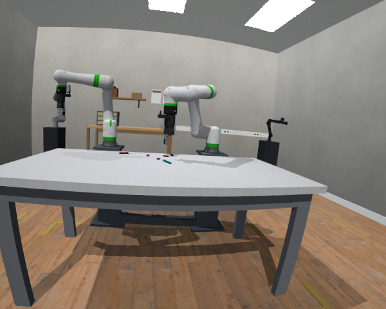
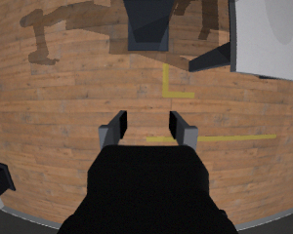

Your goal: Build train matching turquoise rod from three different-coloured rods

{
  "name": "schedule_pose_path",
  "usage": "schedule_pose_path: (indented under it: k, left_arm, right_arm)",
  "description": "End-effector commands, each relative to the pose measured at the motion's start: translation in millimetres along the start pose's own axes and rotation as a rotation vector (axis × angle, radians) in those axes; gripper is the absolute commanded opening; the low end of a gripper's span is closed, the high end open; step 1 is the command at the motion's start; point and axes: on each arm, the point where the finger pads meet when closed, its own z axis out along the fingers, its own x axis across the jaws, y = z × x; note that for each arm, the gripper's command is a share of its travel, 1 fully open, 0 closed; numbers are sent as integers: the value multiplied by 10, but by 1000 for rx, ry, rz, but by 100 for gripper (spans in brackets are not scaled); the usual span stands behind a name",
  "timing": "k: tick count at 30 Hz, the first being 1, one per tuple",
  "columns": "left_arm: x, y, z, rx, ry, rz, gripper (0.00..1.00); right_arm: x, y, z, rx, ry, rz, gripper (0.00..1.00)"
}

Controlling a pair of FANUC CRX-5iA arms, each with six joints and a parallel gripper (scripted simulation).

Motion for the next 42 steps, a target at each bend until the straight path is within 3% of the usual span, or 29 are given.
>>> schedule_pose_path:
  k: [1, 22, 31, 42]
  left_arm:
    - [206, 55, -15, 8, 4, 167, 24]
    - [264, 76, 31, 9, 3, 214, 24]
    - [264, 75, 242, 9, 3, 214, 24]
    - [265, 71, 712, 9, 3, 214, 24]
  right_arm:
    - [-1, 2, -8, -2, 0, 0, 100]
    - [-1, 2, -8, -2, 0, 0, 100]
    - [-1, 2, -8, -2, 0, 0, 100]
    - [-1, 2, -8, -2, 0, 0, 100]
